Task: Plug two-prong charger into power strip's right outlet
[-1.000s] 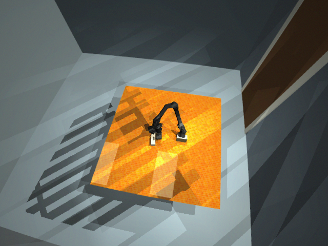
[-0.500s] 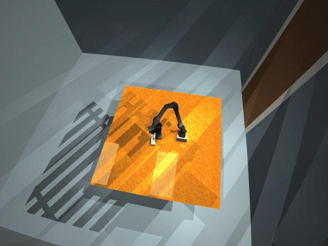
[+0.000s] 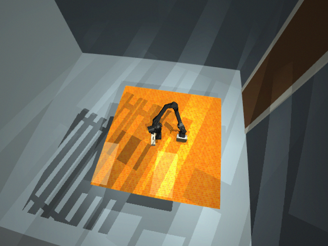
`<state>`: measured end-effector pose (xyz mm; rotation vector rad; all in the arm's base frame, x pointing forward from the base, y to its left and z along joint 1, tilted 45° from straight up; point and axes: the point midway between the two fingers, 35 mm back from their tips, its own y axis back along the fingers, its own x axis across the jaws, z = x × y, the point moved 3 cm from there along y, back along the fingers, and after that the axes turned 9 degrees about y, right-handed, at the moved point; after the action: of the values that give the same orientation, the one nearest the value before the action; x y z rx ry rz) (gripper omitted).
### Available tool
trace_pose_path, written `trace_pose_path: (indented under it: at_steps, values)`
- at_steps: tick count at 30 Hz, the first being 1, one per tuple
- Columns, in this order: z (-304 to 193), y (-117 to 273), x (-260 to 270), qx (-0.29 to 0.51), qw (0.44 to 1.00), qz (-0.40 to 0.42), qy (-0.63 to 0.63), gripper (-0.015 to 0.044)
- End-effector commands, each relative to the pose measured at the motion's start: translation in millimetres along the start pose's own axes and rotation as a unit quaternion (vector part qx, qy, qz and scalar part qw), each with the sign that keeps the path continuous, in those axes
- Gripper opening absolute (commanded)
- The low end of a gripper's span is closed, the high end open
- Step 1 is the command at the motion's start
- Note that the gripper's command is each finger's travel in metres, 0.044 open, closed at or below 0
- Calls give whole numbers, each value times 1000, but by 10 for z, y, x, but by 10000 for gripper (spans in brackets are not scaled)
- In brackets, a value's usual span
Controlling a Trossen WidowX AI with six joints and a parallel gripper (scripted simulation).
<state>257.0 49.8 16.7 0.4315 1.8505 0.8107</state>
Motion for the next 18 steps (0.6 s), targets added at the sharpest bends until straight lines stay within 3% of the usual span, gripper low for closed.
trace_pose_path:
  at_steps: [1, 18]
  values:
    - [11, 4, -7, 0, 1000, -2, 2, 0]
    - [20, 5, -9, 0, 1000, -2, 2, 0]
